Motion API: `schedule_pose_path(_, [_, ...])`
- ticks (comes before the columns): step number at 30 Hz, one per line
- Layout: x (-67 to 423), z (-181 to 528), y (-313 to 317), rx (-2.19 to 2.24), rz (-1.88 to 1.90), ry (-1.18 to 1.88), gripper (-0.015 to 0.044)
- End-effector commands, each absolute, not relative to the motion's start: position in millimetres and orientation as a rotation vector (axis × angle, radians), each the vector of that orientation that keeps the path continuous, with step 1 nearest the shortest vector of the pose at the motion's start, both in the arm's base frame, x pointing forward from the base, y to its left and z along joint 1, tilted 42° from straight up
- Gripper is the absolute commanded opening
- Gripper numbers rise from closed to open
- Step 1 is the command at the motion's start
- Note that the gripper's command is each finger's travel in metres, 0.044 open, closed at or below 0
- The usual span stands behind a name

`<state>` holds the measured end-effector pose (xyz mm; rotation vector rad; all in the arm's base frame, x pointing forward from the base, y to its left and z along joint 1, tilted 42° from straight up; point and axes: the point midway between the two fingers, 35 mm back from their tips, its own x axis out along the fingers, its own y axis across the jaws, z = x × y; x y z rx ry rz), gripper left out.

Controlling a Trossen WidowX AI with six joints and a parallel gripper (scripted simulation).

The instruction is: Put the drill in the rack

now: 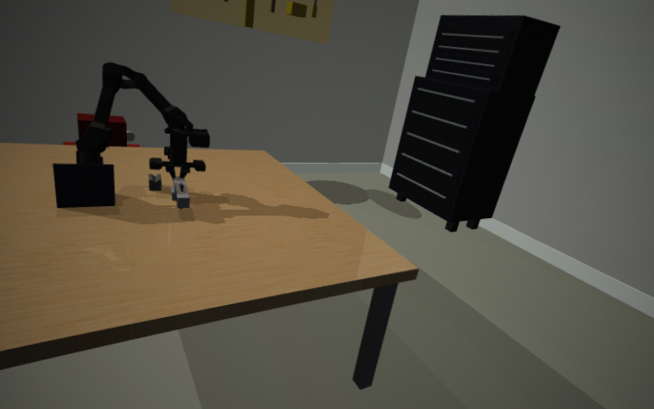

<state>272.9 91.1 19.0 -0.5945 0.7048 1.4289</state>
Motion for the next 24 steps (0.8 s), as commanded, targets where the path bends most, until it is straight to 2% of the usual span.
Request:
schedule_pose_path(1, [276.1, 26.4, 95.8, -0.594, 1.424, 0.698, 0.0])
schedule_pose_path(14, [278.8, 39.2, 107.6, -0.594, 1.424, 0.698, 0.0])
schedule_pose_path(24, [274.7, 32.5, 104.7, -0.591, 1.432, 0.706, 0.0262])
